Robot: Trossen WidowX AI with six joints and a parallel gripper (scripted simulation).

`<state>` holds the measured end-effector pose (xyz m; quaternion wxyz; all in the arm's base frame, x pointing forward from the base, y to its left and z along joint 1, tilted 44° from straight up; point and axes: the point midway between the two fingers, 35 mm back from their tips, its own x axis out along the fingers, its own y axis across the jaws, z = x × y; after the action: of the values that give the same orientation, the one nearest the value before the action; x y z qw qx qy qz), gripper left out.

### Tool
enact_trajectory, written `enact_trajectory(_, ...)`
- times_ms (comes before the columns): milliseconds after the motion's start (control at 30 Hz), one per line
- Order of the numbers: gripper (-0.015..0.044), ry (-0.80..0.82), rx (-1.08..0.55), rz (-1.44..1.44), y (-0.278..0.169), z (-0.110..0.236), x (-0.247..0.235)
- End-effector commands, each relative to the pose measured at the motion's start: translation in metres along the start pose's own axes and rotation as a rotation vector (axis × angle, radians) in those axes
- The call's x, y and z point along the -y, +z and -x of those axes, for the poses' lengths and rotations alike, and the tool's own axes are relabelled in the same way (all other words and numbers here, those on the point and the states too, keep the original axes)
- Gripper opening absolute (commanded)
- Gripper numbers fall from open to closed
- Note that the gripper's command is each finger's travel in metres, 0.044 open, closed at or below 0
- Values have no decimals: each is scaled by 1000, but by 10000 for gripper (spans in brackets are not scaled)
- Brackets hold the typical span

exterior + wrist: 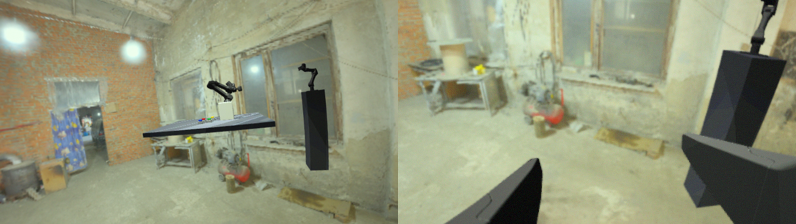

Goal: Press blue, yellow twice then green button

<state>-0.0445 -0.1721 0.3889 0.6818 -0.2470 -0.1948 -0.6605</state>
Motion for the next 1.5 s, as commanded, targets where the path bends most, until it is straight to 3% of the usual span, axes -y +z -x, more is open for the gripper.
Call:
enact_trajectory(0, 400, 1, -3, -10, -1, -1, 0)
enact_trajectory(367, 400, 85, -295, -543, -81, -63, -38)
enact_trajectory(567, 400, 157, -560, -736, -136, -79, -105)
enact_trajectory(767, 400, 251, -862, -817, -181, -64, -196)
enact_trajectory(1067, 400, 437, -1303, -702, -216, 23, -338)
enact_trajectory(1267, 400, 586, -1521, -479, -217, 115, -407)
enact_trajectory(1467, 400, 754, -1658, -141, -211, 223, -444)
